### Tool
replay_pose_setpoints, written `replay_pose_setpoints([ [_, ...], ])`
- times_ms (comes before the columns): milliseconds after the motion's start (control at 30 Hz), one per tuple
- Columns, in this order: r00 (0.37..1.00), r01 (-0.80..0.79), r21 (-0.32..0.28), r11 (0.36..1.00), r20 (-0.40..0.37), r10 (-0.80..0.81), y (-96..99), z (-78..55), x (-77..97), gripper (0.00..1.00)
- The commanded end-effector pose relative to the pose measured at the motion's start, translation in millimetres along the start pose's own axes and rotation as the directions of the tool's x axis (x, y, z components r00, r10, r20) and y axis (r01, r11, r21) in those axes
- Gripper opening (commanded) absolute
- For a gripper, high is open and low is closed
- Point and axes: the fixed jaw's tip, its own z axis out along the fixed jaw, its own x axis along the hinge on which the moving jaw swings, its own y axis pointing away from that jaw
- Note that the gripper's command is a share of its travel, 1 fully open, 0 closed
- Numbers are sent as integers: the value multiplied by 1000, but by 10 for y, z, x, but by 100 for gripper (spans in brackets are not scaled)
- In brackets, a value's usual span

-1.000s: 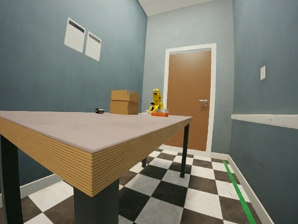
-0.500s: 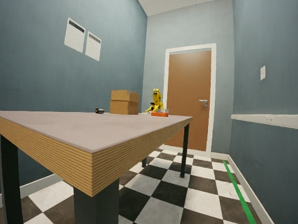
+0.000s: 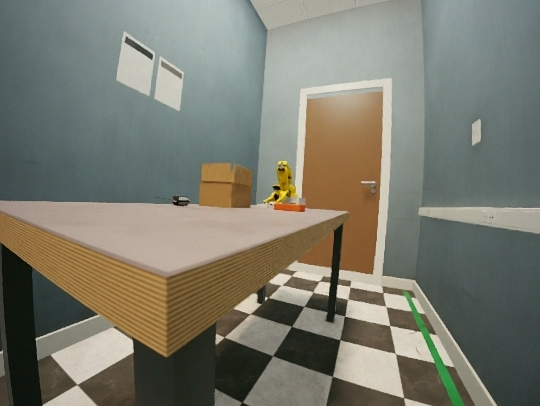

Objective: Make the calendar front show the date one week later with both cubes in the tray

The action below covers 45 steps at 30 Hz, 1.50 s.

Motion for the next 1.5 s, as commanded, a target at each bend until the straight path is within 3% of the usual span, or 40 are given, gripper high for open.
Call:
replay_pose_setpoints([
  [0, 1000, -8, 6, 1000, -10, 8, -13, -63, -24, 36],
  [600, 993, -5, 9, 1000, -116, 6, -9, -502, -91, 36],
  [1467, 993, -5, 9, 1000, -120, 6, -9, -522, -95, 36],
])
